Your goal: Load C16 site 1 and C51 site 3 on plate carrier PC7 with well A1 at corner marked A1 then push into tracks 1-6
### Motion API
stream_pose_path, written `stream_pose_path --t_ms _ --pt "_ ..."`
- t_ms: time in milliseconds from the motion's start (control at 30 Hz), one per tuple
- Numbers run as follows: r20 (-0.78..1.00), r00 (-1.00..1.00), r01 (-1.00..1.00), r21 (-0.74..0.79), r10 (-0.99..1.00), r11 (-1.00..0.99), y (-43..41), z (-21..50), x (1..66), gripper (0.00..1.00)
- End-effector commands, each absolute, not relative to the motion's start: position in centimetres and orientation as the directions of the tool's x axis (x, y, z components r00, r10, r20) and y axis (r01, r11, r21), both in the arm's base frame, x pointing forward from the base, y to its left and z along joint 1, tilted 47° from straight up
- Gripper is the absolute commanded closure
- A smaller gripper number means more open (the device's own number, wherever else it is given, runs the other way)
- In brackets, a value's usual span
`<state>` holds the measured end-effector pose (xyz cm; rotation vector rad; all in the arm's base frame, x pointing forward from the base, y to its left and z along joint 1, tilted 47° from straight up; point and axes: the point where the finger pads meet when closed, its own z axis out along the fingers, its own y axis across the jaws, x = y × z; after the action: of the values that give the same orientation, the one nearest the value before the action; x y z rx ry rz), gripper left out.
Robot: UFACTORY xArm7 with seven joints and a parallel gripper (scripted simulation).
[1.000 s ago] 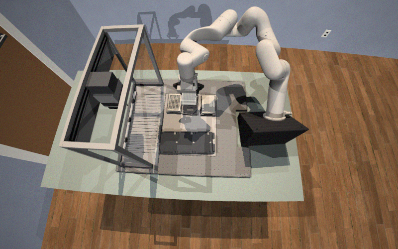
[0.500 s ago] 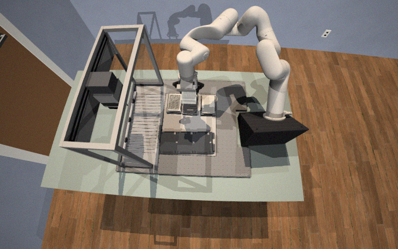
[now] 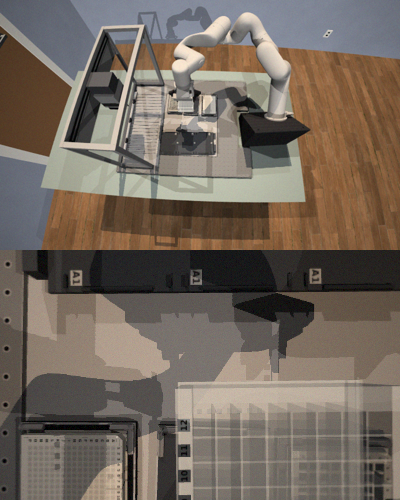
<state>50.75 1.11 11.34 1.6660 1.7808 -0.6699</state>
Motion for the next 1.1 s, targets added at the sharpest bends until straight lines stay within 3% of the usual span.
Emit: stream_pose_path --t_ms 0,1067 --pt "-0.723 -0.028 0.996 0.040 0.690 0.082 2.7 10.2 51.9 1.00" --pt "-0.723 -0.028 0.996 0.040 0.691 0.082 12.1 1.0 57.9 1.00"
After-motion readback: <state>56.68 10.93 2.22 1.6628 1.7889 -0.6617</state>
